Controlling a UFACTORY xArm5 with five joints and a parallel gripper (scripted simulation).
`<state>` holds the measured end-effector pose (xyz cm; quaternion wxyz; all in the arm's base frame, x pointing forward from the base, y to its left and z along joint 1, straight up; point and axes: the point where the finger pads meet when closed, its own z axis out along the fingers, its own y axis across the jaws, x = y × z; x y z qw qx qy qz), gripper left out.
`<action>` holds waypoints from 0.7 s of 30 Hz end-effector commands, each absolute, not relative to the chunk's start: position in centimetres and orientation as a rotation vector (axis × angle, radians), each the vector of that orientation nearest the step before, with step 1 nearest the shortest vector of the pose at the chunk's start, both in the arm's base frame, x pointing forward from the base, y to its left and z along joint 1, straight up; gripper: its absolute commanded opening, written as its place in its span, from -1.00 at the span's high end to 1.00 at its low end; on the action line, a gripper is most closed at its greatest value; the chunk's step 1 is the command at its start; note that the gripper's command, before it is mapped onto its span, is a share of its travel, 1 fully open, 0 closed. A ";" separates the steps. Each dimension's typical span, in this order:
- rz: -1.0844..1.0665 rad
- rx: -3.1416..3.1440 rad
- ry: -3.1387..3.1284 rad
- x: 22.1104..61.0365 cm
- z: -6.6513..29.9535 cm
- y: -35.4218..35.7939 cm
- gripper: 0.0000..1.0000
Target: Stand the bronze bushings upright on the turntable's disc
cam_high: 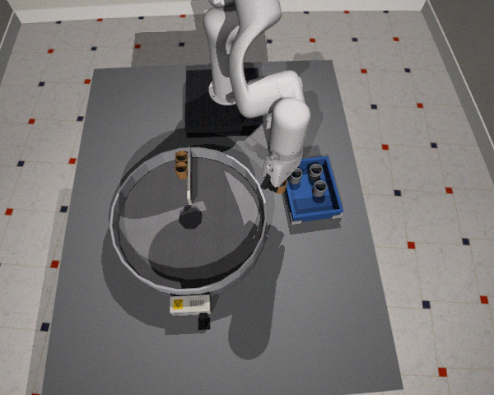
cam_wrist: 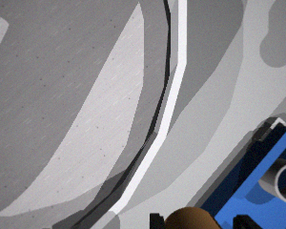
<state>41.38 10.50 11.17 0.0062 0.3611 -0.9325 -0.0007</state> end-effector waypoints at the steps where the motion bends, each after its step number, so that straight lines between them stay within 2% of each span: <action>1: 0.001 1.144 -2.929 40.9 11.6 3.6 1.00; 7: 0.002 1.144 -2.929 40.4 11.6 -0.3 1.00; 8: 0.002 1.144 -2.929 40.2 11.6 -3.0 1.00; 21: 0.004 1.143 -2.929 38.8 11.6 -15.2 1.00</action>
